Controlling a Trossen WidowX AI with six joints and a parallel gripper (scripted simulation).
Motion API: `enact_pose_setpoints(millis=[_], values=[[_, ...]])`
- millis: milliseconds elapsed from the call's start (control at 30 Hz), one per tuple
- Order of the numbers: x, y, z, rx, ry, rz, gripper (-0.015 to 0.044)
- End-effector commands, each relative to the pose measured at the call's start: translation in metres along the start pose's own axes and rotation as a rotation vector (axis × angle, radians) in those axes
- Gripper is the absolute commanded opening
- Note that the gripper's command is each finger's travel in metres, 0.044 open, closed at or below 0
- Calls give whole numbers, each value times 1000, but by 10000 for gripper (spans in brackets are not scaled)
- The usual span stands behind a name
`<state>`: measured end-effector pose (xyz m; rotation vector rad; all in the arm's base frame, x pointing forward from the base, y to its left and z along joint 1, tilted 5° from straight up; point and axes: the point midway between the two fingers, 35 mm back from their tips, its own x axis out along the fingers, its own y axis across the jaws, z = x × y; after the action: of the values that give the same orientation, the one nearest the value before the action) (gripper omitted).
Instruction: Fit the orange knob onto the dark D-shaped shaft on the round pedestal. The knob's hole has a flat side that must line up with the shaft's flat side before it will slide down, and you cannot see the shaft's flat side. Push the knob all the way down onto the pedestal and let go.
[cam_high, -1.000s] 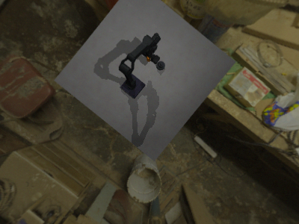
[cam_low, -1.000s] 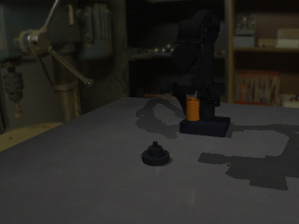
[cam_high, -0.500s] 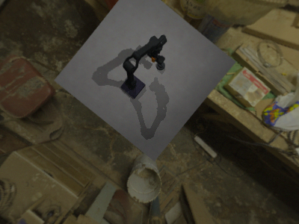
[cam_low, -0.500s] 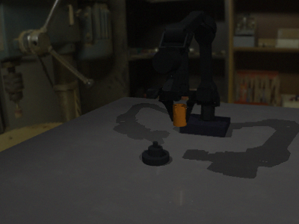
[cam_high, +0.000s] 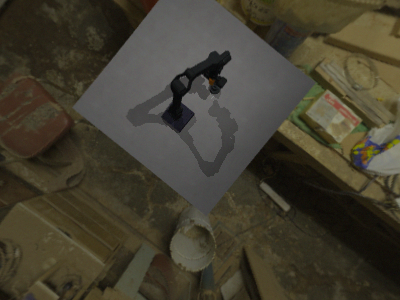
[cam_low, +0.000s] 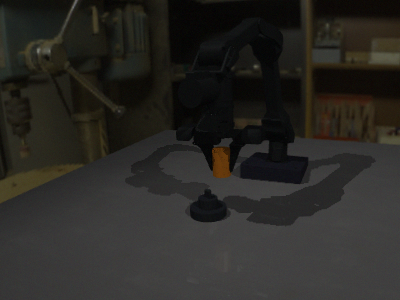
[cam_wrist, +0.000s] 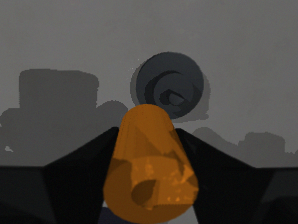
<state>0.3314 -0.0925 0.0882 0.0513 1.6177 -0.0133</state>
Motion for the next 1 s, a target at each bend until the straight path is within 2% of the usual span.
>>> enact_pose_setpoints(millis=[0,400,700,967], values=[[1,-12,8,-5,-12,-8,0],[12,-30,14,-6,-10,-10,0],[35,-31,14,-6,-10,-10,0],[30,-32,15,-1,-10,-10,0]])
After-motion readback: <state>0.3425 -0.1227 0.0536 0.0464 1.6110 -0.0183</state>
